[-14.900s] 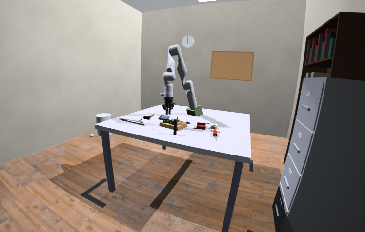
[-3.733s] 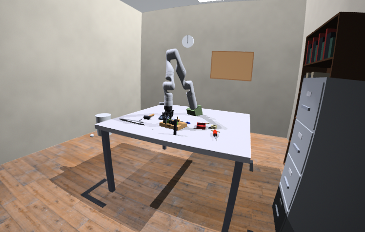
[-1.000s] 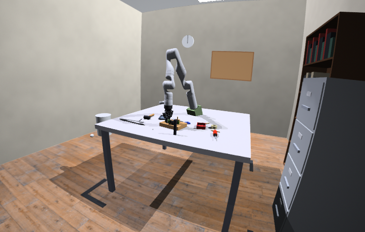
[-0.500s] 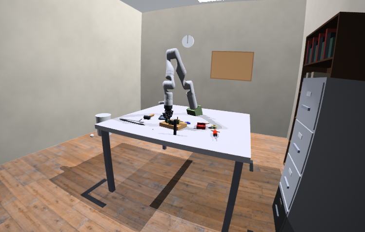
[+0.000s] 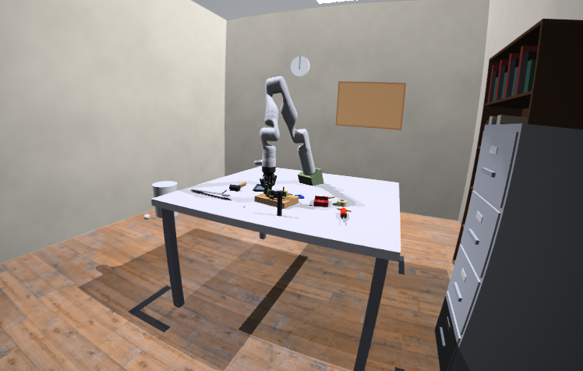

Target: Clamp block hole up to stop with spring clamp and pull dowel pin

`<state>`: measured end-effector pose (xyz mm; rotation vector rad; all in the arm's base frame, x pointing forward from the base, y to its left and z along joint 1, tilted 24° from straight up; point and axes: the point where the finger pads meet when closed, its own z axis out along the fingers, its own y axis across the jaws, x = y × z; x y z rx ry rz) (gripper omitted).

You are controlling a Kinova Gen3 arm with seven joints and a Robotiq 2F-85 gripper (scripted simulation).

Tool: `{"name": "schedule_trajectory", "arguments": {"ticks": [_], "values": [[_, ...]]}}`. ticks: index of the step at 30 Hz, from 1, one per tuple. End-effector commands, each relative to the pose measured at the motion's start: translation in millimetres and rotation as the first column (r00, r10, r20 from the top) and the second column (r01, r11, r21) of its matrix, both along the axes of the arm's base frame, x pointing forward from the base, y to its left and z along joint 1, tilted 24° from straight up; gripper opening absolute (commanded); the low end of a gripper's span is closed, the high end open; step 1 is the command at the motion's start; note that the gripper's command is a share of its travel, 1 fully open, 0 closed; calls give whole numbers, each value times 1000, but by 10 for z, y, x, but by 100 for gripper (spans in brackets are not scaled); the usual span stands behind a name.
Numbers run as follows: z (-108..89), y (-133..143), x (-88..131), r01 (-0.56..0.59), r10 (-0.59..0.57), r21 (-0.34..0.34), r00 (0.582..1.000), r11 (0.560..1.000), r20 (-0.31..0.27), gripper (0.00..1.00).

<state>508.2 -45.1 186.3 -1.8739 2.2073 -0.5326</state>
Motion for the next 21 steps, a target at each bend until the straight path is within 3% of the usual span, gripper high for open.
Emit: {"name": "schedule_trajectory", "arguments": {"ticks": [1, 21], "values": [[41, 6, -10, 0, 0, 0, 1000, 1000, 2, 32], [335, 52, -131, 0, 0, 0, 1000, 1000, 2, 32]]}}
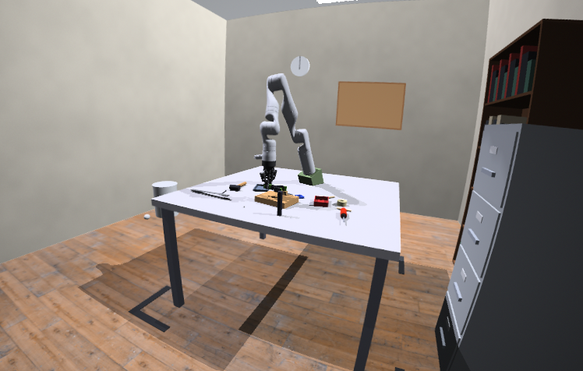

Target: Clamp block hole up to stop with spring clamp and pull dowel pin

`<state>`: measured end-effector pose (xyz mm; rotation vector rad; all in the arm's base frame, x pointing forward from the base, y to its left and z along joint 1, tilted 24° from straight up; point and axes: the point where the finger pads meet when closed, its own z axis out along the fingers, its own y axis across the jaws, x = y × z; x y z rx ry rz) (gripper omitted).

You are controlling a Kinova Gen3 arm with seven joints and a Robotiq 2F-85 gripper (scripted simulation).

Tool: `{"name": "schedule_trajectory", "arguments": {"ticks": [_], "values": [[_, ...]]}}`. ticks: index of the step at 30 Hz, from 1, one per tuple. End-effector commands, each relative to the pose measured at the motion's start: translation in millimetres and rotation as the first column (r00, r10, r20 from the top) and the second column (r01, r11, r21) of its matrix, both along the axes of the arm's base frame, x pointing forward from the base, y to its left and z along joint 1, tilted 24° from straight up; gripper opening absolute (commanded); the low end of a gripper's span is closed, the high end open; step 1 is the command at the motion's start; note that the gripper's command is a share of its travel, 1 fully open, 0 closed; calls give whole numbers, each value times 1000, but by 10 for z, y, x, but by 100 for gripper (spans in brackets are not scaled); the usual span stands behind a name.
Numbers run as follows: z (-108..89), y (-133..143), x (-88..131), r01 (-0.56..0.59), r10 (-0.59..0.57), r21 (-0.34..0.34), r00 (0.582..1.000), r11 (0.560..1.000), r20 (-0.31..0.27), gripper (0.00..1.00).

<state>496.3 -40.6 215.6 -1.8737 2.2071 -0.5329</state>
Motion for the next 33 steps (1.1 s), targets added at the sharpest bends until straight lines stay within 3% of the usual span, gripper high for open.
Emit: {"name": "schedule_trajectory", "arguments": {"ticks": [1, 16, 33], "values": [[57, 9, -18, 0, 0, 0, 1000, 1000, 2, 32], [180, 28, -68, 0, 0, 0, 1000, 1000, 2, 32], [191, 30, -73, 0, 0, 0, 1000, 1000, 2, 32]]}}
